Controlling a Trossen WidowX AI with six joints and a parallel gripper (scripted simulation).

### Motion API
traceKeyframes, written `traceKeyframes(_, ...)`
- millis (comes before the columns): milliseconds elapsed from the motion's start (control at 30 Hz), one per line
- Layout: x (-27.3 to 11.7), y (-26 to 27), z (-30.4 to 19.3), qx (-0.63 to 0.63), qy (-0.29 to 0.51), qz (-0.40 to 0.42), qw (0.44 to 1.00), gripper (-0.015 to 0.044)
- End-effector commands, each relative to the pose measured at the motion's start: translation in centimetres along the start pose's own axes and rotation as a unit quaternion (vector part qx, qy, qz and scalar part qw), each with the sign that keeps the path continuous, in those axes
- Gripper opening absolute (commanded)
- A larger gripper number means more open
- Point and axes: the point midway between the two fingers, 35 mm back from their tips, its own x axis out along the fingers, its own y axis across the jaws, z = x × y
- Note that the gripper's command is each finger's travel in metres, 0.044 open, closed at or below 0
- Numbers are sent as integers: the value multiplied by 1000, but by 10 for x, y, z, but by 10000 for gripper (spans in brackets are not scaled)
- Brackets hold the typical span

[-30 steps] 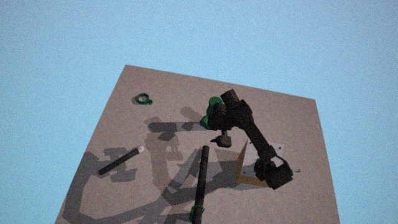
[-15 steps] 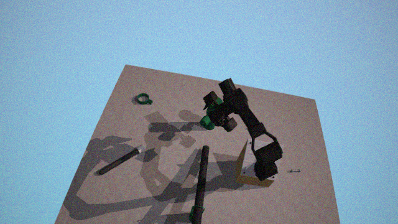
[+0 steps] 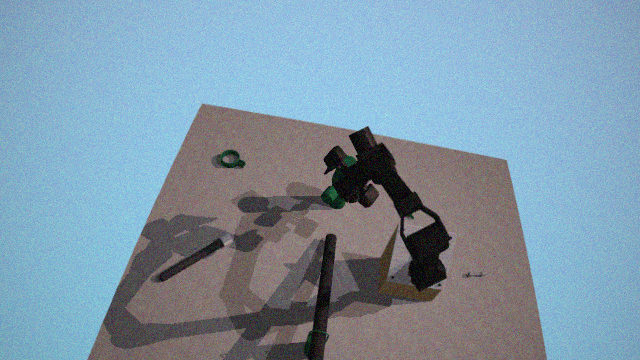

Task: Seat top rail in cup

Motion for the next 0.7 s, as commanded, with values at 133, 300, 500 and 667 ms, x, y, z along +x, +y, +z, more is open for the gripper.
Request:
traceKeyframes(133, 31, 25, 2, 5, -4, 11, 1000, 440)
traceKeyframes(300, 35, 25, 2, 5, -4, 11, 1000, 440)
traceKeyframes(500, 45, 24, 2, 5, -4, 11, 1000, 440)
traceKeyframes(667, 53, 24, 2, 5, -4, 11, 1000, 440)
